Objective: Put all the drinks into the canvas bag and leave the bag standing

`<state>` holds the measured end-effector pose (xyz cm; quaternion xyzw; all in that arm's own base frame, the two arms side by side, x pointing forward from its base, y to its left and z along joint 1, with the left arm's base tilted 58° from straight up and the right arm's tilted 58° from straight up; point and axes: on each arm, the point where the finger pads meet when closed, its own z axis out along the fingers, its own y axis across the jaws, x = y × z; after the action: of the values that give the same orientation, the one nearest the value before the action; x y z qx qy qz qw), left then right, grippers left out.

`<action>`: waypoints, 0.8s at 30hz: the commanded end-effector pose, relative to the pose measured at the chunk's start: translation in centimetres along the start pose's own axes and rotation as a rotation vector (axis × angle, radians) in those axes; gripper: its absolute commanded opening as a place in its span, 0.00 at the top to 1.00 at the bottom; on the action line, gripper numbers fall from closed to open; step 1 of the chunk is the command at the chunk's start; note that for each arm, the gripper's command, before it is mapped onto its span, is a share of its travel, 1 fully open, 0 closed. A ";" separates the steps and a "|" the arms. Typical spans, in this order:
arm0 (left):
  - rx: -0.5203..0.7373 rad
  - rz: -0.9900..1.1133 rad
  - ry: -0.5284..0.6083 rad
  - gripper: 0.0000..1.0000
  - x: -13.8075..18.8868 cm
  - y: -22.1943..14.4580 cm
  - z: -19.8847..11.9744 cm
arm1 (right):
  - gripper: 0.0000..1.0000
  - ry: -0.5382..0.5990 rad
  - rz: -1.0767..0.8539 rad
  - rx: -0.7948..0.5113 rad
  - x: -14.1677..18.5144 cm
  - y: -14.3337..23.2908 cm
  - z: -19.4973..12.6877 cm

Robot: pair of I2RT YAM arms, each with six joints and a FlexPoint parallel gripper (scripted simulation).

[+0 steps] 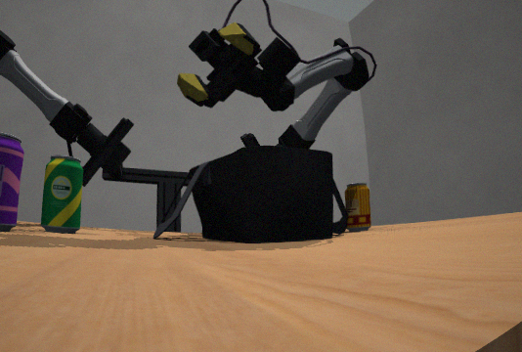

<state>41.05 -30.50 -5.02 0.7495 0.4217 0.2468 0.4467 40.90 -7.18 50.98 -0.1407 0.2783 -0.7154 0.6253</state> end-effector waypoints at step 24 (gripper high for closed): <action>-0.268 -0.893 0.087 0.00 13.8 21.0 -11.4 | 0.00 0.046 0.759 -0.517 -3.6 1.8 -1.9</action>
<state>48.66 -19.01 15.48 0.4611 0.6571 0.1688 0.5720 41.82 -4.39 49.63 -0.1521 0.4456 -0.4328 0.7687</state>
